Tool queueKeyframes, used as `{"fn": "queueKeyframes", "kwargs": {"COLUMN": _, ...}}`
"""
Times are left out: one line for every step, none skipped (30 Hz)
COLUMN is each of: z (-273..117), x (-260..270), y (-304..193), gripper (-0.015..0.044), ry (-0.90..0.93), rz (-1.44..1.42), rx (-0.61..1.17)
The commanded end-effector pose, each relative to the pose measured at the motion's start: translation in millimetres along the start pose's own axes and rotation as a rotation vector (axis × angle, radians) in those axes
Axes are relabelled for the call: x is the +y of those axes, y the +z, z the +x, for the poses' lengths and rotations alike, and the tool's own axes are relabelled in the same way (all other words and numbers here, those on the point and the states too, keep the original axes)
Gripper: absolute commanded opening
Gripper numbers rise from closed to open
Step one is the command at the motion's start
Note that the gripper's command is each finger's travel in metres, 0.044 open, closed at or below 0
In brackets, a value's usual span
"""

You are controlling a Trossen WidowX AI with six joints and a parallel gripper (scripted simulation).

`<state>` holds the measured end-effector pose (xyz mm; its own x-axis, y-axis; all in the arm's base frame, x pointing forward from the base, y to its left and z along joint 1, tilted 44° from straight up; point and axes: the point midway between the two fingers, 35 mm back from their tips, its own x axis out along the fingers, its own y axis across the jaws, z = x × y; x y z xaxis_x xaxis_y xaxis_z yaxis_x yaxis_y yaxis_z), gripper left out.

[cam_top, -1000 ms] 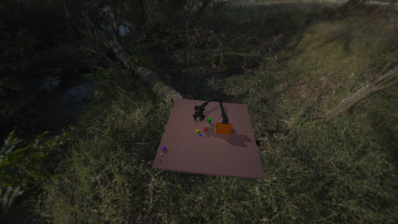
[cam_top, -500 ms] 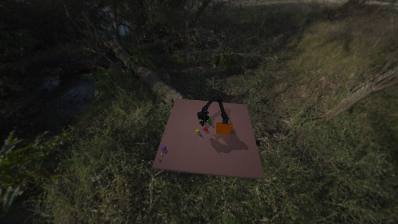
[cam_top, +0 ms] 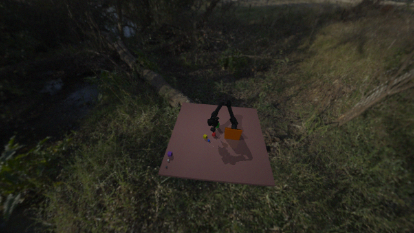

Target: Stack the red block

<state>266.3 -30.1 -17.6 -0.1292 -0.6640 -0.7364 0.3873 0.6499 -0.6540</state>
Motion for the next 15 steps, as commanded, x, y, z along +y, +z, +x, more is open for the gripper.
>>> {"fn": "queueKeyframes", "kwargs": {"z": 19, "x": -1, "y": -2, "gripper": 0.044, "ry": -0.014, "rz": -0.01, "rx": 0.007}}
{"fn": "queueKeyframes", "kwargs": {"z": 26, "x": -1, "y": -2, "gripper": 0.044, "ry": -0.015, "rz": -0.01, "rx": 0.007}}
{"fn": "queueKeyframes", "kwargs": {"z": 34, "x": 0, "y": -3, "gripper": 0.044, "ry": -0.015, "rz": -0.01, "rx": 0.007}}
{"fn": "queueKeyframes", "kwargs": {"z": 43, "x": -1, "y": -3, "gripper": 0.044, "ry": -0.016, "rz": -0.01, "rx": 0.007}}
{"fn": "queueKeyframes", "kwargs": {"z": 50, "x": -1, "y": -4, "gripper": 0.044, "ry": -0.017, "rz": -0.01, "rx": 0.007}}
{"fn": "queueKeyframes", "kwargs": {"z": 54, "x": -1, "y": -4, "gripper": 0.044, "ry": -0.017, "rz": -0.01, "rx": 0.007}}
{"fn": "queueKeyframes", "kwargs": {"z": 56, "x": -1, "y": -4, "gripper": 0.044, "ry": -0.018, "rz": -0.01, "rx": 0.007}}
{"fn": "queueKeyframes", "kwargs": {"z": 56, "x": -1, "y": -4, "gripper": 0.044, "ry": -0.018, "rz": -0.01, "rx": 0.007}}
{"fn": "queueKeyframes", "kwargs": {"z": 56, "x": -1, "y": -3, "gripper": 0.044, "ry": -0.018, "rz": -0.01, "rx": 0.007}}
{"fn": "queueKeyframes", "kwargs": {"z": 56, "x": -1, "y": -3, "gripper": 0.044, "ry": -0.018, "rz": -0.01, "rx": 0.007}}
{"fn": "queueKeyframes", "kwargs": {"z": 56, "x": -1, "y": -3, "gripper": 0.044, "ry": -0.018, "rz": -0.01, "rx": 0.007}}
{"fn": "queueKeyframes", "kwargs": {"z": 56, "x": -1, "y": -3, "gripper": 0.044, "ry": -0.018, "rz": -0.01, "rx": 0.007}}
{"fn": "queueKeyframes", "kwargs": {"z": 57, "x": -1, "y": -3, "gripper": 0.044, "ry": -0.018, "rz": -0.01, "rx": 0.007}}
{"fn": "queueKeyframes", "kwargs": {"z": 58, "x": -1, "y": -3, "gripper": 0.044, "ry": -0.018, "rz": -0.01, "rx": 0.007}}
{"fn": "queueKeyframes", "kwargs": {"z": 60, "x": -1, "y": -3, "gripper": 0.044, "ry": -0.017, "rz": -0.01, "rx": 0.007}}
